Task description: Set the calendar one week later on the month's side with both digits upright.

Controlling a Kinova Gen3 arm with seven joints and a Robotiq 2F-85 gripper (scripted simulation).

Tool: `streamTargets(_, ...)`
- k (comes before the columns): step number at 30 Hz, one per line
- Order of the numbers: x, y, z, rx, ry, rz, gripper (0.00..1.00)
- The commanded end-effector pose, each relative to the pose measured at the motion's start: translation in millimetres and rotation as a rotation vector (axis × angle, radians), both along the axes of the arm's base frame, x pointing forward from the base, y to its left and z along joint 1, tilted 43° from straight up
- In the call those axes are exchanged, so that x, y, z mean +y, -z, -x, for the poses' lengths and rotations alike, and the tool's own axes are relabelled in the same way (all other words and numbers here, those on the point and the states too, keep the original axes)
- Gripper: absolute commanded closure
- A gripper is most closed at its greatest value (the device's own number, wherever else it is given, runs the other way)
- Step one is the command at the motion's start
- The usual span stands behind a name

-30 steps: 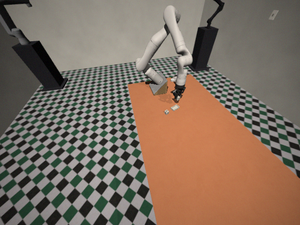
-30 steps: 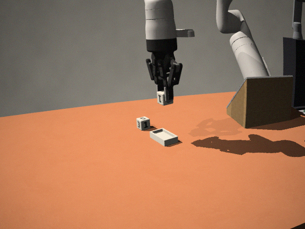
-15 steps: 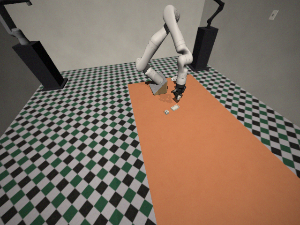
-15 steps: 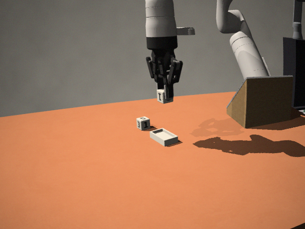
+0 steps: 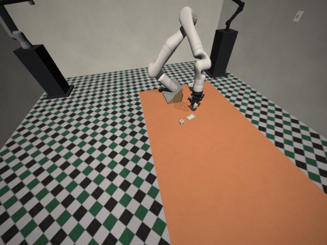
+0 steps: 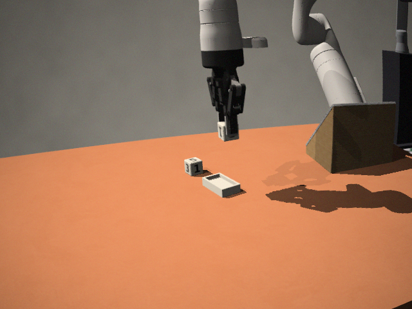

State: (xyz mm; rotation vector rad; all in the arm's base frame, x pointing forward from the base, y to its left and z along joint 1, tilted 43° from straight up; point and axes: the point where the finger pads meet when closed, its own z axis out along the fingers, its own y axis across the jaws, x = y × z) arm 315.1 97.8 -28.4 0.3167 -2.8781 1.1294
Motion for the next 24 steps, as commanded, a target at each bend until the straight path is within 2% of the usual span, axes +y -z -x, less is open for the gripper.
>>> streamTargets(1,1,3.7,2.6,-0.040,0.041,0.010,0.74)
streamTargets(10,12,18.9,14.3,-0.284,0.320,0.004,0.74)
streamTargets(12,12,18.9,14.3,-0.284,0.320,0.004,0.74)
streamTargets(24,31,41.3,24.1,-0.661,0.711,-0.026,0.74)
